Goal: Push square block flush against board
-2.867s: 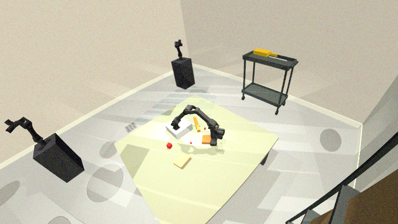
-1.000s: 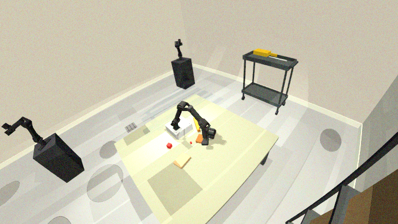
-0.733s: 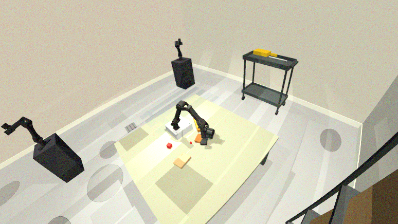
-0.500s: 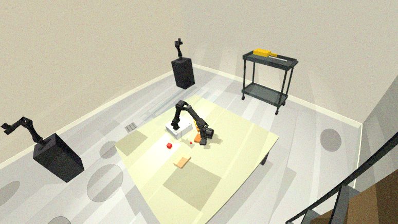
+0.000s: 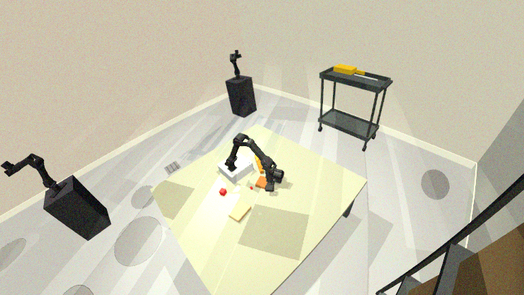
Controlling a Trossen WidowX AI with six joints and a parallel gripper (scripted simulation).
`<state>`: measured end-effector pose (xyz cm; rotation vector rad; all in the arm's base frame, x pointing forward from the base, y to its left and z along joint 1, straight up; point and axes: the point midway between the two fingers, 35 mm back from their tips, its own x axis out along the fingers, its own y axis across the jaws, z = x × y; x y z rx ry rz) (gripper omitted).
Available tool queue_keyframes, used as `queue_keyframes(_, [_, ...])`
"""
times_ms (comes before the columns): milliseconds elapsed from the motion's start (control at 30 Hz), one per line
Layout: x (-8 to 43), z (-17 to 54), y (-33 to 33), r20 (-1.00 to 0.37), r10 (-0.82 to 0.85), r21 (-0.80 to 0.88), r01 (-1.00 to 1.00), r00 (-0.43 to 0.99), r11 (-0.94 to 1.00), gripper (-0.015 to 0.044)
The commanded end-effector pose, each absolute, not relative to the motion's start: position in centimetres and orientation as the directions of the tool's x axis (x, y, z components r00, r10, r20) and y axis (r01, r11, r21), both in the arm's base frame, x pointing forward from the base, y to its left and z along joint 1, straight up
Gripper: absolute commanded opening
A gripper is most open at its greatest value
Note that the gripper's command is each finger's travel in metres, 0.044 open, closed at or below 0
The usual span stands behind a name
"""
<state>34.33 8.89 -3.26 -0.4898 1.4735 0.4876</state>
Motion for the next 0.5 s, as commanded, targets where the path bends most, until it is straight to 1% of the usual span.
queue_keyframes(0, [35.0, -3.3, 9.3, -0.999, 0.01, -0.013, -0.583, 0.036, 0.813, 0.0])
queue_keyframes(467, [36.8, -3.3, 10.6, -0.999, 0.011, -0.013, -0.583, 0.038, 0.813, 0.0])
